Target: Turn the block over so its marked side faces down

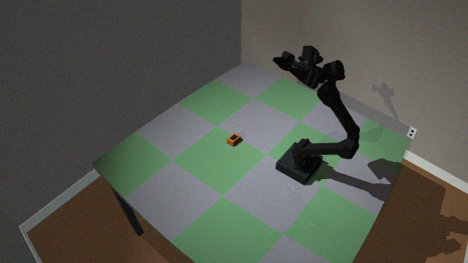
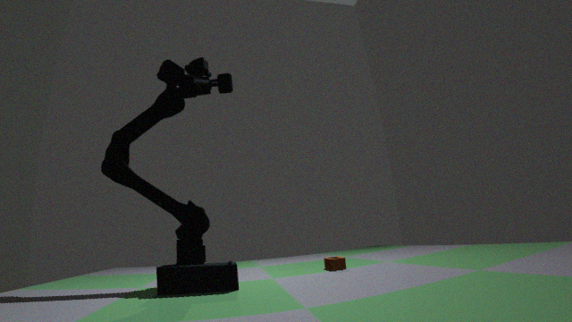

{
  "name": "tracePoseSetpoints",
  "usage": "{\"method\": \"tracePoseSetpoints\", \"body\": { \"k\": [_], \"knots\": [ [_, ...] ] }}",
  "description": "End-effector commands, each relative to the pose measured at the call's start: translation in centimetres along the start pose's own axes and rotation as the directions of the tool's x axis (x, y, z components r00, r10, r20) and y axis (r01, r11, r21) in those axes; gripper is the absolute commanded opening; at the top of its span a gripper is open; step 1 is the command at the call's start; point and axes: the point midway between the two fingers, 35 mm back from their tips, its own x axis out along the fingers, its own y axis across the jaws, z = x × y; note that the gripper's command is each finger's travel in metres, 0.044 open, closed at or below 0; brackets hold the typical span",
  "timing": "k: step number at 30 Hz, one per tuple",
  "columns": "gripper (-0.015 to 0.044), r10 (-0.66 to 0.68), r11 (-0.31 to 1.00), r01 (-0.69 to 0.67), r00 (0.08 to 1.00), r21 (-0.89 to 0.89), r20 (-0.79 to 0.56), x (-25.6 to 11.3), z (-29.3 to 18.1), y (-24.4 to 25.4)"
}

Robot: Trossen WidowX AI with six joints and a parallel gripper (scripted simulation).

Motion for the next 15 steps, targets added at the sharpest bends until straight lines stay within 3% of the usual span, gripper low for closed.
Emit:
{"method": "tracePoseSetpoints", "body": {
  "k": [1,6,15],
  "knots": [
    [0.0426,-0.003,1.0,0.003,1.0,0.004,0.0,0.0,0.0,-0.1],
    [0.044,-0.088,0.99,0.09,0.996,0.109,-0.021,1.0,-1.0,-4.5],
    [0.044,-0.348,0.882,0.38,0.924,0.279,-0.157,3.1,-5.7,-17.2]
  ]
}}
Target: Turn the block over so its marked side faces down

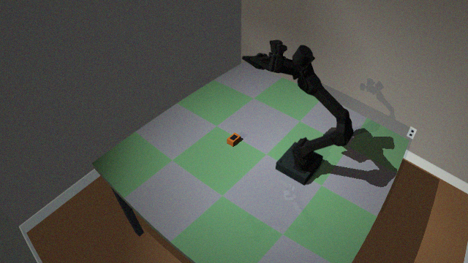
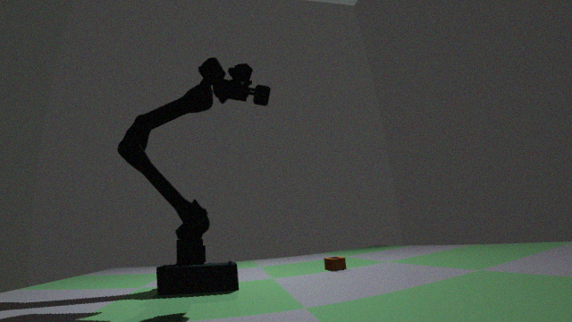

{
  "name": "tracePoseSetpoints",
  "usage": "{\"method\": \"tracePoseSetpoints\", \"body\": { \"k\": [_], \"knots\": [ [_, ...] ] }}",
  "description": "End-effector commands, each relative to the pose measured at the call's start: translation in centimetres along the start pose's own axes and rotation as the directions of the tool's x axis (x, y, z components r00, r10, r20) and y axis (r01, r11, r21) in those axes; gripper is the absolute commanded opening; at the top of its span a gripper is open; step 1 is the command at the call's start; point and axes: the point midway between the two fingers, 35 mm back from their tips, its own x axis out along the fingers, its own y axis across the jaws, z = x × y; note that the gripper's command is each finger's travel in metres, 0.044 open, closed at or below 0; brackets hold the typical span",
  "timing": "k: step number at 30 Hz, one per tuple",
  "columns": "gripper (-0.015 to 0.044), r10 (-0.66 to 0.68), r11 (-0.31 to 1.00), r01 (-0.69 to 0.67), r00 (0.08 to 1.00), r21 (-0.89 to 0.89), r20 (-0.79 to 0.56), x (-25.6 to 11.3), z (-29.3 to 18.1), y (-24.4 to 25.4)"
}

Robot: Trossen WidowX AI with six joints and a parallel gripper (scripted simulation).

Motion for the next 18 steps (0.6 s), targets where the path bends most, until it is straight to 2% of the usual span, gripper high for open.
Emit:
{"method": "tracePoseSetpoints", "body": {
  "k": [1,6,10,14,18],
  "knots": [
    [0.044,-0.119,0.99,0.123,0.991,0.07,-0.054,2.3,-1.4,-5.2],
    [0.044,-0.229,0.965,0.242,0.966,0.103,-0.116,3.7,-3.0,-9.7],
    [0.044,-0.379,0.906,0.411,0.895,0.105,-0.233,5.0,-5.9,-15.9],
    [0.044,-0.502,0.825,0.562,0.782,0.067,-0.37,5.2,-9.7,-21.7],
    [0.044,-0.591,0.726,0.687,0.62,-0.006,-0.516,4.3,-14.1,-26.9]
  ]
}}
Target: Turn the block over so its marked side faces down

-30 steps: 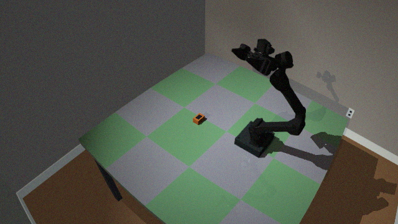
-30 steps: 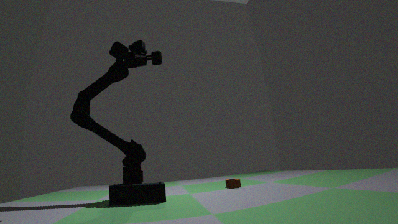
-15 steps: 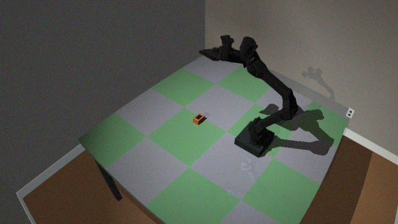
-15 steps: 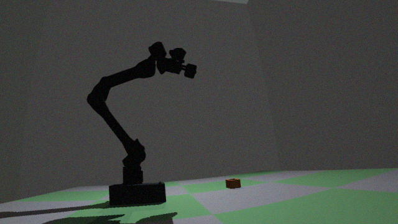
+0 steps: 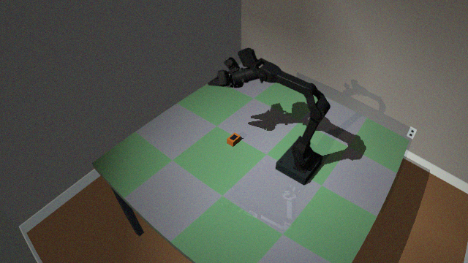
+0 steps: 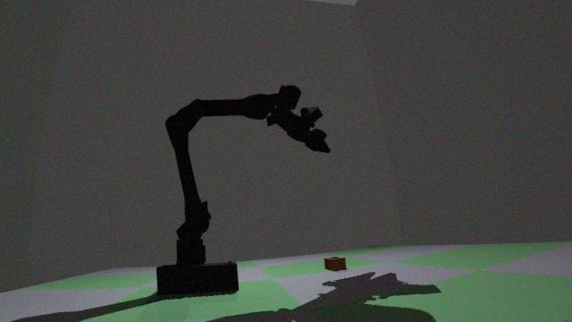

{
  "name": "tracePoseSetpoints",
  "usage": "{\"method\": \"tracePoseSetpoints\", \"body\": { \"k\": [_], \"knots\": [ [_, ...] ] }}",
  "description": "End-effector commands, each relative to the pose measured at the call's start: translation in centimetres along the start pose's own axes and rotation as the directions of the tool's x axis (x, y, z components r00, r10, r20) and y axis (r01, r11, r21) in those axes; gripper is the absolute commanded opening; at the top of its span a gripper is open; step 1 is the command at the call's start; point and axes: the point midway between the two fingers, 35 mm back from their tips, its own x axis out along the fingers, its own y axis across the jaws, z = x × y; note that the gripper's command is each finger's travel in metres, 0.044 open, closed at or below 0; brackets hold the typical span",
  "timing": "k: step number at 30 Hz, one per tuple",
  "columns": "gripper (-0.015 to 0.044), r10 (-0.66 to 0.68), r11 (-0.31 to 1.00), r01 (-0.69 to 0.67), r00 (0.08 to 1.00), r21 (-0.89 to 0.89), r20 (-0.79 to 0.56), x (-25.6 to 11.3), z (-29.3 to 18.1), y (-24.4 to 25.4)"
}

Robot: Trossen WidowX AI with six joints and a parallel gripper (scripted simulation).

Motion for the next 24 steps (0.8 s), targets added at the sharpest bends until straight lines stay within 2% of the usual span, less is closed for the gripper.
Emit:
{"method": "tracePoseSetpoints", "body": {
  "k": [1,7,11,14,15,21,24],
  "knots": [
    [0.044,-0.147,0.989,0.147,0.978,-0.013,-0.145,3.4,-2.6,-4.2],
    [0.044,-0.371,0.927,0.358,0.834,-0.111,-0.409,6.9,-8.2,-11.2],
    [0.044,-0.492,0.864,0.445,0.64,-0.237,-0.591,7.7,-12.8,-16.0],
    [0.044,-0.547,0.822,0.458,0.467,-0.338,-0.695,7.5,-16.0,-18.9],
    [0.044,-0.553,0.815,0.456,0.434,-0.356,-0.711,7.3,-16.5,-19.4],
    [0.044,-0.556,0.813,0.456,0.422,-0.362,-0.716,6.6,-16.8,-20.0],
    [0.044,-0.556,0.813,0.456,0.423,-0.362,-0.716,7.6,-18.5,-21.3]
  ]
}}
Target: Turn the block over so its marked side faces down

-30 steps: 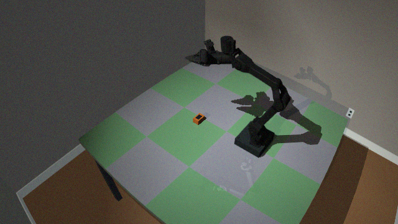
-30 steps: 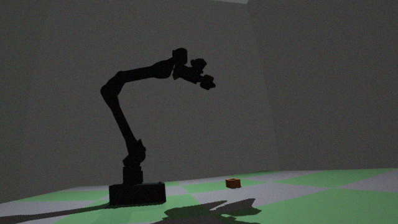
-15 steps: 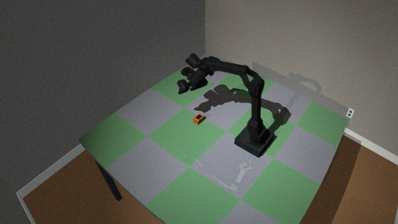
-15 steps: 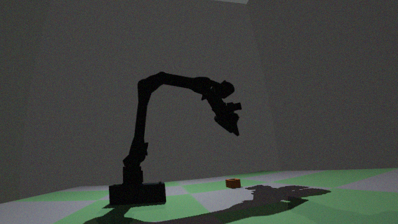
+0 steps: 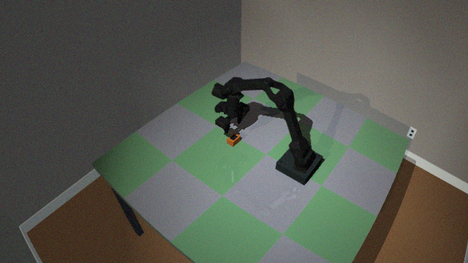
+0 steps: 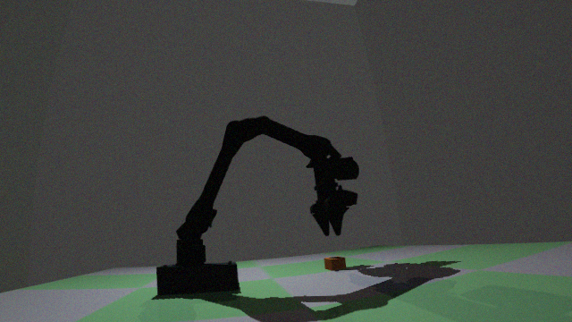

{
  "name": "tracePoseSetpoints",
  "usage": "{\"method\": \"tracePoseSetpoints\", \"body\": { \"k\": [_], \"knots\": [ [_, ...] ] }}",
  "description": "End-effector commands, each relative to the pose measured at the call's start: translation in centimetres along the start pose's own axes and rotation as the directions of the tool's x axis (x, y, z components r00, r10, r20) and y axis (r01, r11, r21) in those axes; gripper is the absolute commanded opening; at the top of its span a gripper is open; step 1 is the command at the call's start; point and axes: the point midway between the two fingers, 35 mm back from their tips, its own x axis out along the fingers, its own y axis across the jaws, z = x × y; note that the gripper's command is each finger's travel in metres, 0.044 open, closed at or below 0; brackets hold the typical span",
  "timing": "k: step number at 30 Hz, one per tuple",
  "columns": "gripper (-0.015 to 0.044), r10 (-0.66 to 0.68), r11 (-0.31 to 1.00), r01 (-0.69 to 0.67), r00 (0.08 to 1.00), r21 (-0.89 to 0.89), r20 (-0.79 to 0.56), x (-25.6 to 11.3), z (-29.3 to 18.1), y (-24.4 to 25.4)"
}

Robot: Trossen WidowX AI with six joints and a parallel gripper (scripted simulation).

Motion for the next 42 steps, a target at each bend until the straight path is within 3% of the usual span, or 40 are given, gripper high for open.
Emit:
{"method": "tracePoseSetpoints", "body": {
  "k": [1,36,42],
  "knots": [
    [0.044,-0.007,1.0,0.007,1.0,-0.006,-0.017,2.7,-0.4,-0.3],
    [0.044,-0.007,1.0,0.006,1.0,-0.006,-0.017,7.7,-0.5,-0.4],
    [0.0302,-0.007,1.0,0.006,1.0,-0.006,-0.017,7.7,-0.5,-0.4]
  ]
}}
